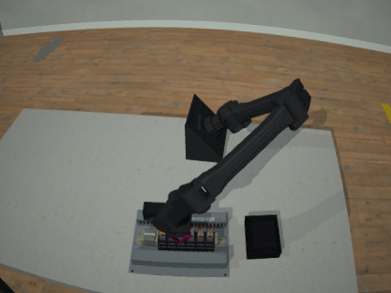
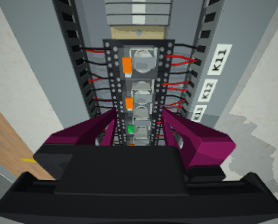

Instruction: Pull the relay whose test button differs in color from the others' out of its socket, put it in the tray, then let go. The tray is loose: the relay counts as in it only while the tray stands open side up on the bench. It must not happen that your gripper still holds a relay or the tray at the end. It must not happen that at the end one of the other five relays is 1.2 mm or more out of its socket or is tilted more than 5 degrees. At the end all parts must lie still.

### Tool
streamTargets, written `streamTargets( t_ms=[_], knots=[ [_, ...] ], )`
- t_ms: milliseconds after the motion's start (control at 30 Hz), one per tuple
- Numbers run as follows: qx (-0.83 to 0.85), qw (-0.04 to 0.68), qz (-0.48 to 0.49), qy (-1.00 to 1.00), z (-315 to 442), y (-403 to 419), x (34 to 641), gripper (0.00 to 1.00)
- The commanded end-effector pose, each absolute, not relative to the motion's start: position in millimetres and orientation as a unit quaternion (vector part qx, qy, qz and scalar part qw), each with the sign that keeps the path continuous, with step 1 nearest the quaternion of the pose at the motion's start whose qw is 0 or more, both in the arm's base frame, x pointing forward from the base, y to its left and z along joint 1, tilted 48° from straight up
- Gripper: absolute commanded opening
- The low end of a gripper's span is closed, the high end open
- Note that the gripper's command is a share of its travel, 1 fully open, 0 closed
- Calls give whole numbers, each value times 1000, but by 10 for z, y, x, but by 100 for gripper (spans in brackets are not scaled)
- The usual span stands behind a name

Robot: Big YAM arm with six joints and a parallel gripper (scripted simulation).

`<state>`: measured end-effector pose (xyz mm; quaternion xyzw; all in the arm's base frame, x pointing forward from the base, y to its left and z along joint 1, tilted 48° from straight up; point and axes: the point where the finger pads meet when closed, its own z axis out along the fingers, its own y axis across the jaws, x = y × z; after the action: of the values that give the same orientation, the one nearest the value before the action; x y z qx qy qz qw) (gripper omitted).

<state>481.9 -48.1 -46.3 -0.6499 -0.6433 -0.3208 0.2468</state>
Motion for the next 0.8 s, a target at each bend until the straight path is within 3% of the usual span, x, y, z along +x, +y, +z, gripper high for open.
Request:
streamTargets(
  t_ms=[0,267,300,767],
  knots=[
    [-650,250,-318,-643,-529,-422,4817,59],
    [-650,250,-318,-643,-529,-422,4817,59],
    [-650,250,-318,-643,-529,-422,4817,0],
    [-651,252,-317,-642,-529,-432,4805,0]
  ],
)
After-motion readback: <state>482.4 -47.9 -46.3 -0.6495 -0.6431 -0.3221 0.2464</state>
